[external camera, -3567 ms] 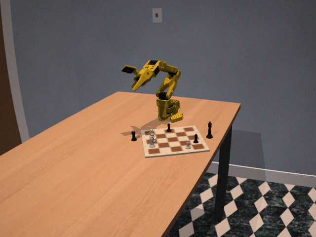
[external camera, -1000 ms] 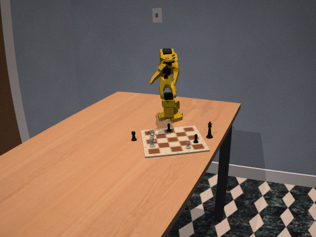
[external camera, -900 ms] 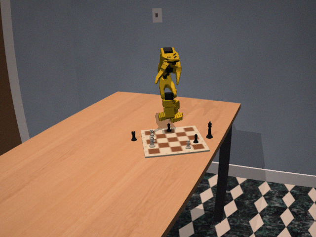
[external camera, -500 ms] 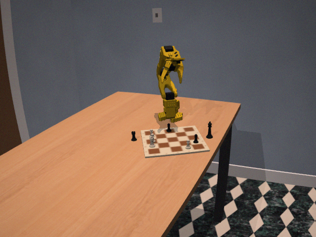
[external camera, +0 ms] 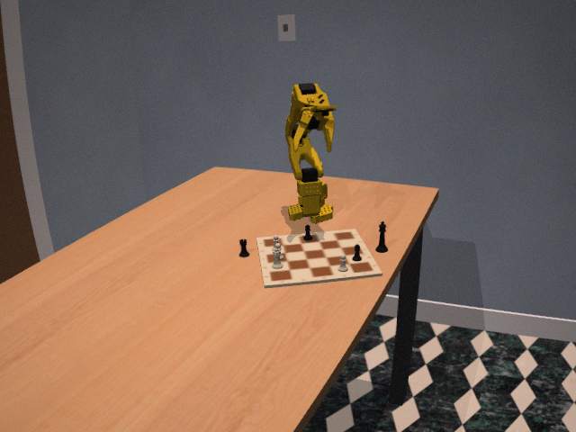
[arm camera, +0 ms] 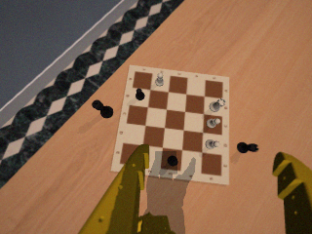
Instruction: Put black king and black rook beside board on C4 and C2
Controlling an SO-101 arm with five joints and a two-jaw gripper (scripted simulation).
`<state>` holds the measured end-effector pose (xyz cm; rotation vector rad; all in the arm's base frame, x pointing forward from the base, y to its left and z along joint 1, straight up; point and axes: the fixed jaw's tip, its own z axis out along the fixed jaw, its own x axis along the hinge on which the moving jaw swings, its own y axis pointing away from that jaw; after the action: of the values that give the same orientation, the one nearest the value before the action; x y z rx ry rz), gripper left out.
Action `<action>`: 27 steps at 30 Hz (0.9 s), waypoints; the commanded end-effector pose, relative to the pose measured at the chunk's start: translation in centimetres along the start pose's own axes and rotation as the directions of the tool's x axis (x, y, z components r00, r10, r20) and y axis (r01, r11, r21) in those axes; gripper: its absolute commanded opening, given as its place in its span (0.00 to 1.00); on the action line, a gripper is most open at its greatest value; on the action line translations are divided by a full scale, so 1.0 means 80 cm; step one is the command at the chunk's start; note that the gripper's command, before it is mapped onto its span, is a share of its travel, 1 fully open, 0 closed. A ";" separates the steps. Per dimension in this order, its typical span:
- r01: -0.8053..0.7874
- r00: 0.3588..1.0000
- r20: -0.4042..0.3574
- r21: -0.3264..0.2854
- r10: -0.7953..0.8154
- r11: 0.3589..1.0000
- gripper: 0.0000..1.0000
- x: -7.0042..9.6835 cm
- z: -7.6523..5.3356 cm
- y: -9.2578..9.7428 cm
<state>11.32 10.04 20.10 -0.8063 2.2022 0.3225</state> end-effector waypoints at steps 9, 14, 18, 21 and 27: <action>0.012 1.000 0.000 -0.005 -0.012 1.000 0.40 0.000 -0.001 0.001; 0.006 1.000 -0.022 0.000 -0.006 1.000 0.38 -0.005 0.003 -0.001; -0.004 0.998 -0.057 0.009 0.005 1.000 0.36 -0.013 0.011 -0.004; -0.014 0.996 -0.089 0.017 0.015 1.000 0.33 -0.019 0.020 -0.007; -0.052 0.974 -0.216 0.051 0.061 0.997 0.23 -0.038 0.064 -0.022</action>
<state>14.93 11.61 19.51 -0.7893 2.3507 0.2548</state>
